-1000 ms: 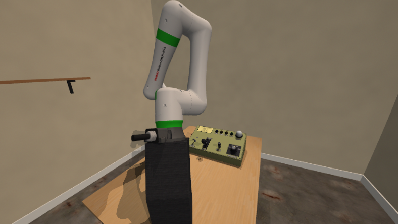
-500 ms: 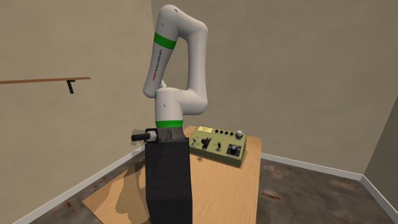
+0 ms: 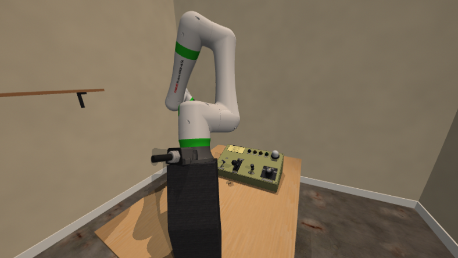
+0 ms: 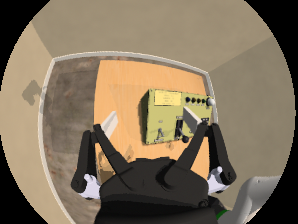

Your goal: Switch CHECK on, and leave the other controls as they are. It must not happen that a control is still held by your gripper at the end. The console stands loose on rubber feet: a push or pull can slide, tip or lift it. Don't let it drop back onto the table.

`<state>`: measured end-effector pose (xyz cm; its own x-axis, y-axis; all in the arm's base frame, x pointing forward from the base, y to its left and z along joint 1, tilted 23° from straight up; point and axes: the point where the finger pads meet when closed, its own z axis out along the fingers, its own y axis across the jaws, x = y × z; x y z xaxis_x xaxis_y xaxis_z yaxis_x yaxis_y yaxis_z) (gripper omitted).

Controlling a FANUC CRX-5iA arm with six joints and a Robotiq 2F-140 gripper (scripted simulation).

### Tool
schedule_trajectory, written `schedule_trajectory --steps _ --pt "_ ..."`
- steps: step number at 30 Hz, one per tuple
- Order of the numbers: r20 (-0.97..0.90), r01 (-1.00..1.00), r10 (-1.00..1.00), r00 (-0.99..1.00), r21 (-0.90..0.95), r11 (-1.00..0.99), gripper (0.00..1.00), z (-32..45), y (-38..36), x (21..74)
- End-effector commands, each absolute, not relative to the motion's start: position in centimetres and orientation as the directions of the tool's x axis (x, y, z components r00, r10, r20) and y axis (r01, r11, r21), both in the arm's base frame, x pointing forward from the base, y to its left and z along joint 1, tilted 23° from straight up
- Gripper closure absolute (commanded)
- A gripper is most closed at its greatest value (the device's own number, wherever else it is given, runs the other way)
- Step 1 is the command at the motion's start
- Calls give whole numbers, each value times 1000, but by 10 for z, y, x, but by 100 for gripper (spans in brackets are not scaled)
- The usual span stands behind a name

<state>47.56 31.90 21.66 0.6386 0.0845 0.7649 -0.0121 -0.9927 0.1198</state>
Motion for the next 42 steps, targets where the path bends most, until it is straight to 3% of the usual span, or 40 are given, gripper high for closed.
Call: schedule_trajectory --steps 1,6,15,17,27,29,40,42 --pt "764 -13 85 639 121 -993 0 217 319 476" --pt "754 -4 112 648 150 -989 0 236 336 502" --pt "754 -4 112 648 150 -989 0 236 336 502" --pt "740 7 139 659 178 -984 0 257 350 530" --pt "740 7 139 659 178 -984 0 257 350 530" --pt "722 18 165 672 207 -978 0 277 362 559" --pt "722 18 165 672 207 -978 0 277 362 559" --pt "700 31 190 688 233 -972 0 298 371 590"
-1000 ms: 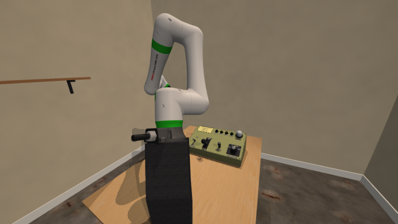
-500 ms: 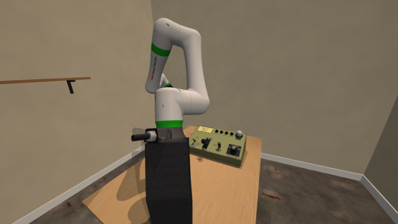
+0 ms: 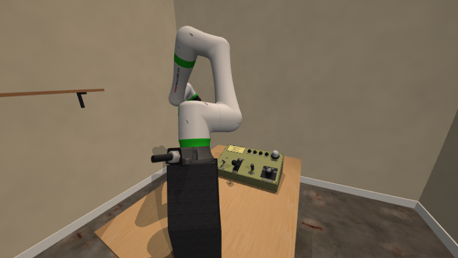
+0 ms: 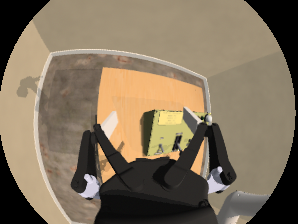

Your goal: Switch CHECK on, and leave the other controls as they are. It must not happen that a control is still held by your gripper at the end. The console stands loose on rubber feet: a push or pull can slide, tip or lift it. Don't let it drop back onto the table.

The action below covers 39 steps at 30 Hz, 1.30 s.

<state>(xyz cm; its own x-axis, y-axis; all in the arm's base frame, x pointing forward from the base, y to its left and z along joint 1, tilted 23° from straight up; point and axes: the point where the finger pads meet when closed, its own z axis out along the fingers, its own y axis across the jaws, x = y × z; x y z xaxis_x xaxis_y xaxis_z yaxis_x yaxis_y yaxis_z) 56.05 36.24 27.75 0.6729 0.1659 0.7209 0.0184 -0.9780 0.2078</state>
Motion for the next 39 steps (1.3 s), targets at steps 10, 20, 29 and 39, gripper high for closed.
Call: schedule_trajectory --steps 10,20,29,39 --pt "700 31 190 688 233 -972 0 298 371 590" --pt "675 45 213 706 257 -965 0 317 375 621" --pt "661 53 223 716 268 -962 0 327 375 636" --pt "630 69 242 738 286 -956 0 344 372 665"
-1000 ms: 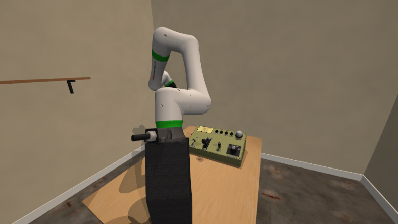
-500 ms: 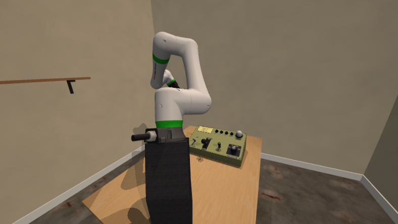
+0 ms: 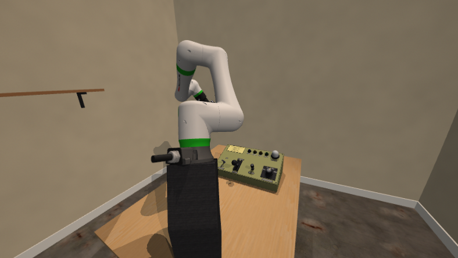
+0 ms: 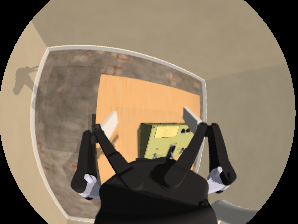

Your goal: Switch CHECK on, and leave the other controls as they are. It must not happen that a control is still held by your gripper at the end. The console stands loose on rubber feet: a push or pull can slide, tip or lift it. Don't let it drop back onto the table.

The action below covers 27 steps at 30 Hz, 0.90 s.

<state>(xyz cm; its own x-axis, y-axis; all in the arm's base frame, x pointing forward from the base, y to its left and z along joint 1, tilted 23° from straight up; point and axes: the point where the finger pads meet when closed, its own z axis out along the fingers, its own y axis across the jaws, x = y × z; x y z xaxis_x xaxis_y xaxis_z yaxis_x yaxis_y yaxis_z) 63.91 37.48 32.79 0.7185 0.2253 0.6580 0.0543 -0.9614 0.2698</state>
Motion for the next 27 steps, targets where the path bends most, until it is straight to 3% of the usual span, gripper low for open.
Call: schedule_trajectory --steps 1,27 --pt "630 69 242 738 286 -956 0 344 372 665" --pt "577 93 261 774 305 -948 0 367 357 704"
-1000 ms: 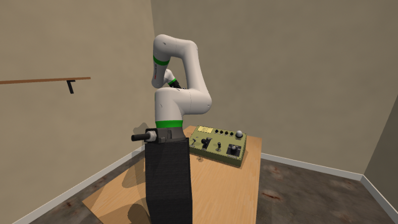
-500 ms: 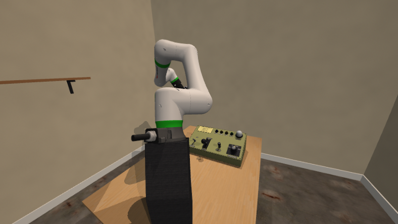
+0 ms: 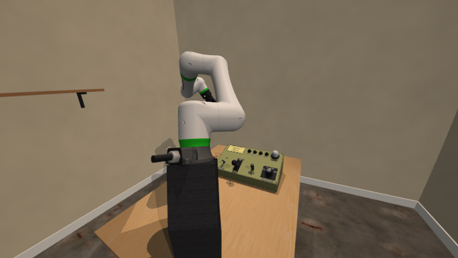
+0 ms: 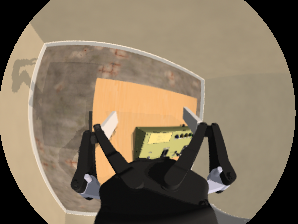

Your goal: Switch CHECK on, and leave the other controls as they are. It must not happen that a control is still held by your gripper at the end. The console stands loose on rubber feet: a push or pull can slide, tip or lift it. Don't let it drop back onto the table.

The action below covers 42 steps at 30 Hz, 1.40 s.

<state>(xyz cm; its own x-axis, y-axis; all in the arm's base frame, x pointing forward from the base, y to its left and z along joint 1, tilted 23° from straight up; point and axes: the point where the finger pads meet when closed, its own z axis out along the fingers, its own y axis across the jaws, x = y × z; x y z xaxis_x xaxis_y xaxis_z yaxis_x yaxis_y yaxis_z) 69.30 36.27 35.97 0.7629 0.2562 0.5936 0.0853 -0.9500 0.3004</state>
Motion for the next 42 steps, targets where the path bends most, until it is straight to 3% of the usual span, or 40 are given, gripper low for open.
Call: schedule_trajectory --steps 1,40,42 --pt "577 93 261 774 305 -948 0 367 357 704" --pt "495 124 271 826 310 -943 0 388 317 742" --pt "450 136 267 852 303 -943 0 393 290 752"
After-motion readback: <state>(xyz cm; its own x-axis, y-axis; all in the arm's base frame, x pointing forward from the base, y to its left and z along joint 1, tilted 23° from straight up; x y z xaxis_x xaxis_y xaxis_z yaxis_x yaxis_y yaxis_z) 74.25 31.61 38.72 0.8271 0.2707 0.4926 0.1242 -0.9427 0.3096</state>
